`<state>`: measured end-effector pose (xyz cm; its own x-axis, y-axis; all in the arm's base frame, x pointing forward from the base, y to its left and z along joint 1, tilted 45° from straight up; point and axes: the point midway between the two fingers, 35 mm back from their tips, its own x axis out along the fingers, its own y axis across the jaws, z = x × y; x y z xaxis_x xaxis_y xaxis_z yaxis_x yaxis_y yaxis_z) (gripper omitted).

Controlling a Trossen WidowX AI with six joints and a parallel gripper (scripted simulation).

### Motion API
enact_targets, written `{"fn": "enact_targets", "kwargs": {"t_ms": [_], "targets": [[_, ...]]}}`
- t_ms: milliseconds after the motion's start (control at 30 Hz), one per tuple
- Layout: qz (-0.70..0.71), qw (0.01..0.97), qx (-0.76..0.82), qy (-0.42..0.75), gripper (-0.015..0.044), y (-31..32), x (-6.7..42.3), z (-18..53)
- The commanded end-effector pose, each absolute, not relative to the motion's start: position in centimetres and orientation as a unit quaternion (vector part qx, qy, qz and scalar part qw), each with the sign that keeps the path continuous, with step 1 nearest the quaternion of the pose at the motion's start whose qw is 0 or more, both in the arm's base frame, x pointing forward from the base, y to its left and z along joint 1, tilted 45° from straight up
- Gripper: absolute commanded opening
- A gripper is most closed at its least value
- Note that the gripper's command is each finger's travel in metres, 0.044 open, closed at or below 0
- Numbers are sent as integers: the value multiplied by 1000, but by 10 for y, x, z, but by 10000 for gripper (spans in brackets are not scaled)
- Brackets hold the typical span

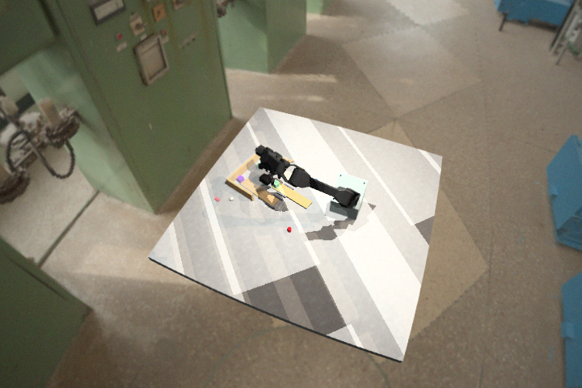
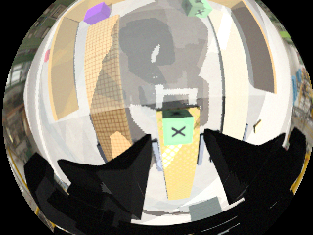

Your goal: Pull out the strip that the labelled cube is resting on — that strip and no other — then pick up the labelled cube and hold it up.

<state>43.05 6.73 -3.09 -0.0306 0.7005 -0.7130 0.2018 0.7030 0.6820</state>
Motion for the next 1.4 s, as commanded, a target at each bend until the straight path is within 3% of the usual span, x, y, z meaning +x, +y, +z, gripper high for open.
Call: {"fn": "enact_targets", "kwargs": {"t_ms": [0,667,800,1067,1200,1367], "targets": [[201,611,330,691,250,74,429,-39],[202,611,330,691,250,89,427,-54],[202,612,326,691,145,88,427,-53],[202,612,326,691,92,88,427,-53],[202,612,327,691,0,86,425,-52],[201,612,327,692,0,74,408,-43]]}}
